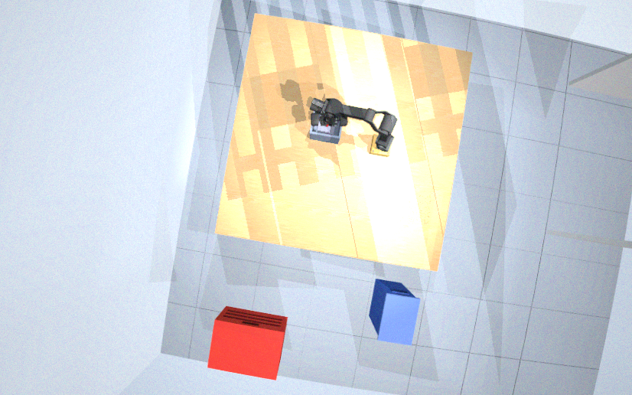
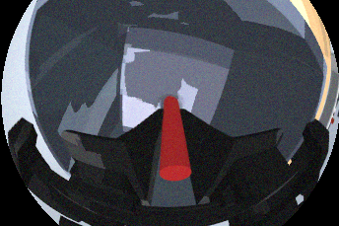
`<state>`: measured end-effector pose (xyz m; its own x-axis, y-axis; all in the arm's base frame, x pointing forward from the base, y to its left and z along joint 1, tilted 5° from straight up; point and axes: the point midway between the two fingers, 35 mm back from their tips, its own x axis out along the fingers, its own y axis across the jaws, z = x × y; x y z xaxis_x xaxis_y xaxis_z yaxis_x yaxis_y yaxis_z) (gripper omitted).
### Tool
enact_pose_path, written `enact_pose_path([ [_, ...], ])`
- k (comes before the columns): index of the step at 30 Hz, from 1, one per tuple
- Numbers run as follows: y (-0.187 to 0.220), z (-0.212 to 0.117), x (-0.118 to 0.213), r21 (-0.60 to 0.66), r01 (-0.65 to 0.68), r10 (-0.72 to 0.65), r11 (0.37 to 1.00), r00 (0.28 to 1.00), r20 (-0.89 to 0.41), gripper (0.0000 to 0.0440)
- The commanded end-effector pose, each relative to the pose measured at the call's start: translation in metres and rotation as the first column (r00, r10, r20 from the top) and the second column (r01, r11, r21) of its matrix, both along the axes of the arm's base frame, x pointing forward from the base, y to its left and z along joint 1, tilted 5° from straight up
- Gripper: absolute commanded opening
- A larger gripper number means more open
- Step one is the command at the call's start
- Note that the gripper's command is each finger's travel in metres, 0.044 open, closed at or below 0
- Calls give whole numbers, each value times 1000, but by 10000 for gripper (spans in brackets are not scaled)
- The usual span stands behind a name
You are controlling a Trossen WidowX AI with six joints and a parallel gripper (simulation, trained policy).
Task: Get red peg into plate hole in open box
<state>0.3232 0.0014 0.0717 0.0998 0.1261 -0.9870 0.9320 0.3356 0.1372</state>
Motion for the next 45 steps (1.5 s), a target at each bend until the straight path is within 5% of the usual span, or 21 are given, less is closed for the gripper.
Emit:
enact_pose_path([
  [1,0,-12,1,-10,-20,20,1000,1000,-19,50],
  [6,1,-17,0,-2,-29,28,1000,999,-39,138],
  [19,-6,6,11,63,-17,20,998,998,-56,141],
  [45,-6,72,44,328,-8,-14,945,998,65,243],
])
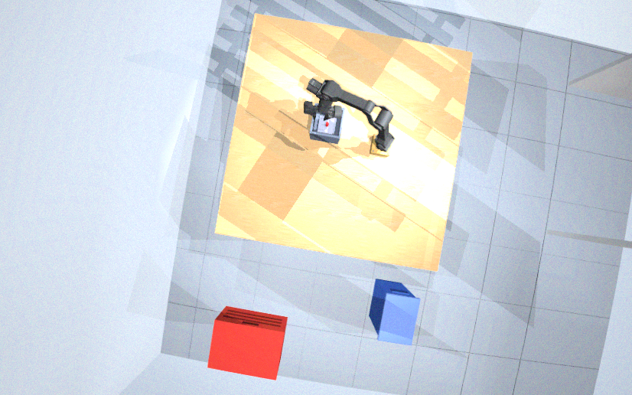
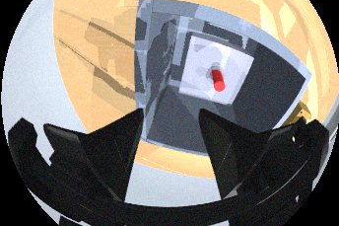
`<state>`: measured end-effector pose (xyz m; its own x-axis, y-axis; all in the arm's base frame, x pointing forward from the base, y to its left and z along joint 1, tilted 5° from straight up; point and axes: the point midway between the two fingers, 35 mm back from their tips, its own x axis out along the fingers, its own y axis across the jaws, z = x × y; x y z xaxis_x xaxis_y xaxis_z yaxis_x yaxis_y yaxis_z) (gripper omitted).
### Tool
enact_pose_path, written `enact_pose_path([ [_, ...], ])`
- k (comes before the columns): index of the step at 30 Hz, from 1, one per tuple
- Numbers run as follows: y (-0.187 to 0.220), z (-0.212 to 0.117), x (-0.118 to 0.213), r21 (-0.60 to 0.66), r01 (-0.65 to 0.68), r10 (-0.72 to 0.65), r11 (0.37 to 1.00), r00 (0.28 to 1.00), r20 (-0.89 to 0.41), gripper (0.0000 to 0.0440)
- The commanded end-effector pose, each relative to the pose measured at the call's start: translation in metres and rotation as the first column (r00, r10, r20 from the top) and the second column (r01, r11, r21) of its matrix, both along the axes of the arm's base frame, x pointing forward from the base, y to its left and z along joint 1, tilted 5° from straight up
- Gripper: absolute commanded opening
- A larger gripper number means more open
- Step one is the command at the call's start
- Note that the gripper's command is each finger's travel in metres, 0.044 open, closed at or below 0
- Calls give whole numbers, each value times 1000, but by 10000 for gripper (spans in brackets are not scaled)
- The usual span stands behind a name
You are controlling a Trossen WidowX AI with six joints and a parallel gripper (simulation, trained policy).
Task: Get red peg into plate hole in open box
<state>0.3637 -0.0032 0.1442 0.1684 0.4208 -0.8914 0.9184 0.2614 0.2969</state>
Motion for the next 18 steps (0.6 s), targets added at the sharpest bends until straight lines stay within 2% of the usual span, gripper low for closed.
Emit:
enact_pose_path([
  [1,-3,0,4,25,-6,6,1000,1000,1,239],
  [18,-16,-2,26,60,-56,53,997,997,63,215],
])
